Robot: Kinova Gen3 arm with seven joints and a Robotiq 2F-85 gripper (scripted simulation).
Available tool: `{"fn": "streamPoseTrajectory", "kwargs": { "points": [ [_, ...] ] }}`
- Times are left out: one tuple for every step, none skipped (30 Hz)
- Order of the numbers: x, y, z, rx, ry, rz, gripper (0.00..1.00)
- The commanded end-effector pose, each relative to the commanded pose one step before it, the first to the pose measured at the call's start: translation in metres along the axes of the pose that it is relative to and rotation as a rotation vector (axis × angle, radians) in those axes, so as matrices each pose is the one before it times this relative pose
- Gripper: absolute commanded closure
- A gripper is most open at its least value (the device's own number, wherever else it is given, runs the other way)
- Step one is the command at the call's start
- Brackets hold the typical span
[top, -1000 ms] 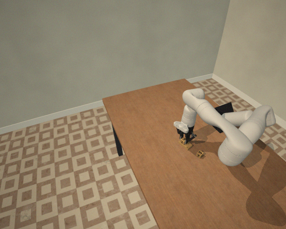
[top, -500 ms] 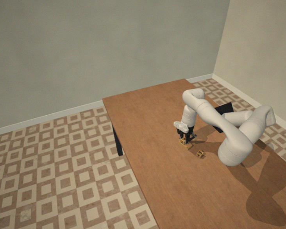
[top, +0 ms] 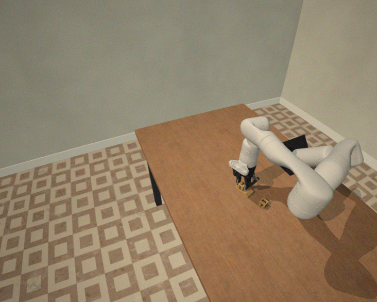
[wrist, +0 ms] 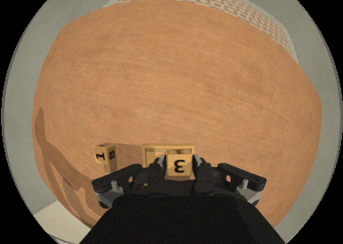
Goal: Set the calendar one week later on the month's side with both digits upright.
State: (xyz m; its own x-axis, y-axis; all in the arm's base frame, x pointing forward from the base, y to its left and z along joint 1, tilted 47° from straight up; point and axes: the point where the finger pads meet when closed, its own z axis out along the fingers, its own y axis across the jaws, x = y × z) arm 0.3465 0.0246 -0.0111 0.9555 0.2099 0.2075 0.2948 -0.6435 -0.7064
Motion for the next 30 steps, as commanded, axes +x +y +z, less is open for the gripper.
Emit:
{"fn": "streamPoseTrajectory", "kwargs": {
  "points": [
    [0.00027,0.00027,-0.00066,-0.00102,0.0013,0.0,0.58],
    [0.0,0.0,0.0,0.0,0.0,0.0,0.58],
    [0.0,0.0,0.0,0.0,0.0,0.0,0.54],
    [0.0,0.0,0.0,0.0,0.0,0.0,0.54],
    [0.0,0.0,0.0,0.0,0.0,0.0,0.54],
    [0.0,0.0,0.0,0.0,0.0,0.0,0.54],
    [0.0,0.0,0.0,0.0,0.0,0.0,0.54],
    [0.0,0.0,0.0,0.0,0.0,0.0,0.54],
    [0.0,0.0,0.0,0.0,0.0,0.0,0.54],
    [0.0,0.0,0.0,0.0,0.0,0.0,0.54],
    [0.0,0.0,0.0,0.0,0.0,0.0,0.54],
    [0.0,0.0,-0.00003,0.0,0.0,0.0,0.54],
    [0.0,0.0,0.0,0.0,0.0,0.0,0.54],
    [0.0,0.0,0.0,0.0,0.0,0.0,0.54],
    [0.0,0.0,-0.00019,0.0,0.0,0.0,0.54],
    [0.0,0.0,-0.00048,0.0,0.0,-0.00001,0.54],
    [0.0,0.0,-0.00087,0.00001,0.0,-0.00001,0.54],
    [0.0,0.0,-0.00133,0.00001,0.0,-0.00001,0.54],
    [-0.00001,0.0,-0.00184,0.0,0.0,0.0,0.54],
    [0.00001,0.0,-0.00238,0.00001,0.00001,-0.00001,0.54],
    [-0.00001,0.0,-0.00291,-0.00001,-0.00001,0.00001,0.54],
    [0.00001,0.0,-0.00344,0.00001,0.00001,-0.00001,0.54],
    [0.0,0.0,-0.00393,0.0,0.0,0.0,0.54],
    [0.0,0.0,-0.00438,0.0,0.0,0.0,0.54],
    [0.0,0.0,-0.00477,0.0,0.0,0.0,0.54],
    [0.0,0.0,-0.0051,0.0,0.0,0.0,0.54],
    [0.0,0.0,-0.00535,0.0,0.0,0.0,0.54],
    [0.0,0.0,-0.00551,0.0,0.0,0.0,0.54],
    [0.0,0.0,-0.00559,0.0,0.0,0.0,0.54],
    [0.0,0.0,0.0,0.0,0.0,0.0,0.54]
  ]
}}
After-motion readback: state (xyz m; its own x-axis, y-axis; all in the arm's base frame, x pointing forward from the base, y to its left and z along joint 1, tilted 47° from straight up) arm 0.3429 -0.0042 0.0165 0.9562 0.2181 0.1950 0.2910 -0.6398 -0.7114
